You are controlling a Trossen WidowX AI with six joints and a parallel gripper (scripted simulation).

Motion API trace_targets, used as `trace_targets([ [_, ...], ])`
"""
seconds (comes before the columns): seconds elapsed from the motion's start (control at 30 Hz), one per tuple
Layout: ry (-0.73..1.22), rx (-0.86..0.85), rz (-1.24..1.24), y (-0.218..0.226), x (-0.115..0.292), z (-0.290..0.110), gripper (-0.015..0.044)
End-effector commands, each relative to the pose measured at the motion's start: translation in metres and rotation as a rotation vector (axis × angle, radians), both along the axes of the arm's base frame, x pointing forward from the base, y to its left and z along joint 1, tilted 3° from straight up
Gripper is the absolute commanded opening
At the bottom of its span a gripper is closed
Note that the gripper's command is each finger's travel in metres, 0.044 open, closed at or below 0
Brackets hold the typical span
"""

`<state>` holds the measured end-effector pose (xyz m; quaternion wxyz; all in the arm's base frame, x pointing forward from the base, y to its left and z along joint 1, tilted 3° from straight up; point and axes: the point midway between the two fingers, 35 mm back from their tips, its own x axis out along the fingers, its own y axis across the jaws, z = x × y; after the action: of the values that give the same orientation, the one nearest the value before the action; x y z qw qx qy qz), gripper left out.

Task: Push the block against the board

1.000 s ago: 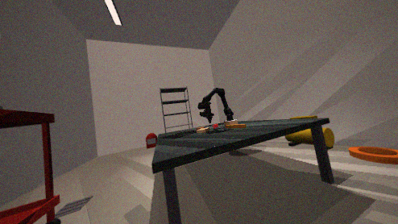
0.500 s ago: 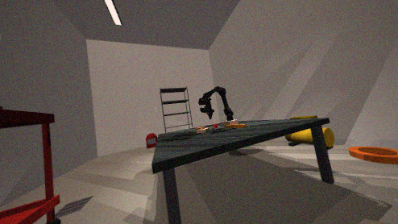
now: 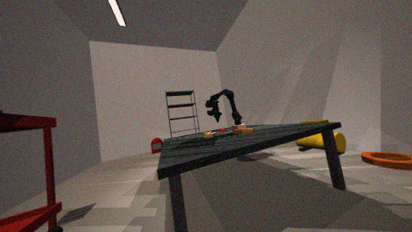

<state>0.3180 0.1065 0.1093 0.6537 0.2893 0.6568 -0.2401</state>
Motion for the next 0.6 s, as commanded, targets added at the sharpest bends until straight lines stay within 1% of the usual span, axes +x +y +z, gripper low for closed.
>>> trace_targets([
  [0.0, -0.001, -0.005, 0.003, -0.0008, 0.0002, 0.0002, 0.0000],
  [0.57, -0.001, 0.000, -0.006, -0.0016, 0.0008, -0.0002, 0.0000],
])
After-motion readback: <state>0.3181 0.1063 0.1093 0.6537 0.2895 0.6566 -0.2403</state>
